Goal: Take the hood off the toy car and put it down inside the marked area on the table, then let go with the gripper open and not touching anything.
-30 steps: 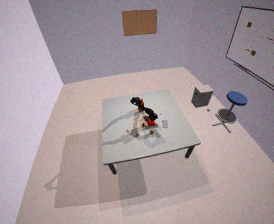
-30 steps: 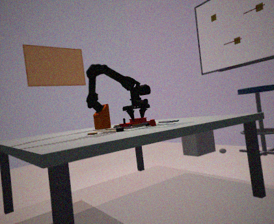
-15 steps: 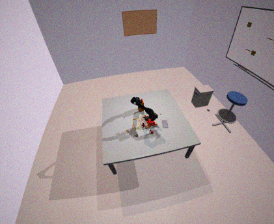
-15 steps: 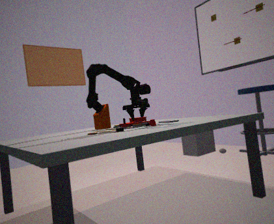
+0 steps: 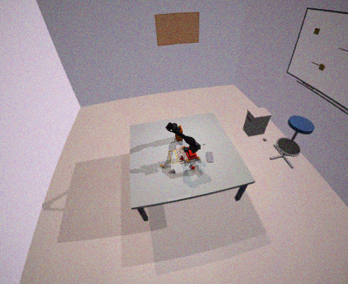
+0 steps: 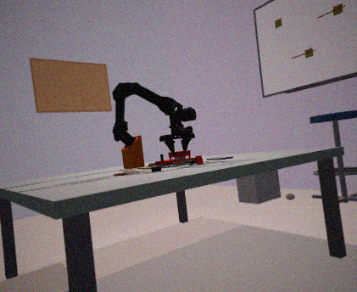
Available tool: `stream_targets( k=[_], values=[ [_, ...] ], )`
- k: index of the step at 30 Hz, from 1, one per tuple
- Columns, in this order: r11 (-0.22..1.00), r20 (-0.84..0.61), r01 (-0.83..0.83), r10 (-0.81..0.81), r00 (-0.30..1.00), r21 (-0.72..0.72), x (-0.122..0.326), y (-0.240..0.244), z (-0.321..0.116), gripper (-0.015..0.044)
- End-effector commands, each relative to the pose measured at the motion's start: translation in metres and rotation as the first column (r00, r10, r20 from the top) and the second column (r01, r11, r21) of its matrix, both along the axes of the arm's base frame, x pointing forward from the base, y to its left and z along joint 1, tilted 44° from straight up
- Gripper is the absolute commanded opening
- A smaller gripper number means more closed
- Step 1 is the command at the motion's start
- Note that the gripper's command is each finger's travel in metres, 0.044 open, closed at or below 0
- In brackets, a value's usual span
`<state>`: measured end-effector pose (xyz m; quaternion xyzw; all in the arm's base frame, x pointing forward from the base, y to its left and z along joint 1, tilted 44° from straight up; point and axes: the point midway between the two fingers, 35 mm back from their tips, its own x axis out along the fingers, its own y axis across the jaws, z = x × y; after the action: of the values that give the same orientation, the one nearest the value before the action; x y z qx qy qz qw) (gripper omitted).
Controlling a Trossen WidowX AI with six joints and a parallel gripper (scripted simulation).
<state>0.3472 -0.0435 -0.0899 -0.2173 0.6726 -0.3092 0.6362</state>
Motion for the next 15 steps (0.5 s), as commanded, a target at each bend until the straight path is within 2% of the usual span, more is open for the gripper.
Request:
stream_targets(
  k=[1, 15],
  values=[
    [1.0, 0.008, 0.004, -0.004, 1.0, 0.006, 0.0015, 0.003, 0.0038, 0.0],
    [1.0, 0.008, 0.004, -0.004, 1.0, 0.006, 0.0022, 0.0093, 0.0102, 0.0]
  ],
)
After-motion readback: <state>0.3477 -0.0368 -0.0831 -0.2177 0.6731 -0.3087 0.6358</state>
